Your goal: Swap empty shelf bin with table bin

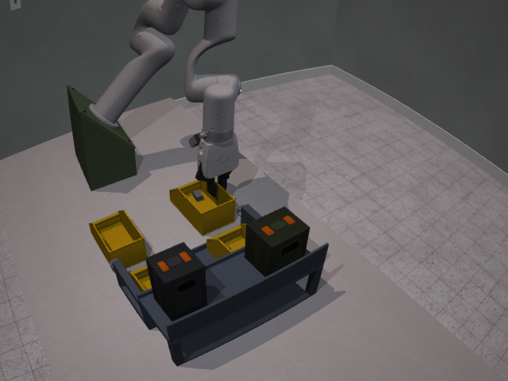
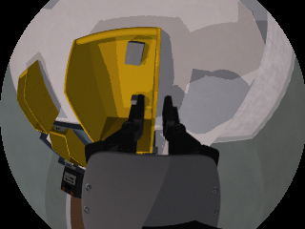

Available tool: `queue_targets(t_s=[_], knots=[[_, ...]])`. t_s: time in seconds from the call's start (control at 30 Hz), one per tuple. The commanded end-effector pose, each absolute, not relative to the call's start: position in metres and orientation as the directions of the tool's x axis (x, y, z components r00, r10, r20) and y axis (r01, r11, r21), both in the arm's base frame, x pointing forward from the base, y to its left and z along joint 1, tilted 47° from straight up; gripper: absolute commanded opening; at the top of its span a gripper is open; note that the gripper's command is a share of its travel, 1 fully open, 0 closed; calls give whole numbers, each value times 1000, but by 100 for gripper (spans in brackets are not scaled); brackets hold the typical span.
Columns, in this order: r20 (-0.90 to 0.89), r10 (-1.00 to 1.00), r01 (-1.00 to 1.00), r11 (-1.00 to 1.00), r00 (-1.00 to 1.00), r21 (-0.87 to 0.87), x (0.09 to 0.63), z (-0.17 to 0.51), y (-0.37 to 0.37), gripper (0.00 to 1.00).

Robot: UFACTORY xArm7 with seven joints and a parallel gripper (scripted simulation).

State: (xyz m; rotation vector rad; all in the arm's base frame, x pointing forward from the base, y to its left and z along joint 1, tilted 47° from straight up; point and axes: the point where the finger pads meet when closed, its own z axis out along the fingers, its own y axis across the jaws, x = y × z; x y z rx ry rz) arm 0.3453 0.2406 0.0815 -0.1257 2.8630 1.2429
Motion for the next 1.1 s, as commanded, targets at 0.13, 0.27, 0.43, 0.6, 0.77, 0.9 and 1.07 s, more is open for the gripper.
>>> queue_targets(t_s=[0.13,0.27,0.43,0.6,0.77,0.9,1.07], knots=[[-50,-64,-80,680,-997,729,347,79,243,26],[-50,-64,-80,680,-997,729,347,79,243,26],[-50,-64,-80,680,-997,729,347,79,243,26],[-50,-64,-80,680,-997,729,347,79,243,0],[-50,-64,-80,680,-997,729,347,79,243,0],[-50,-64,-80,680,-997,729,347,79,243,0],[-50,-64,-80,680,-997,729,347,79,243,0]])
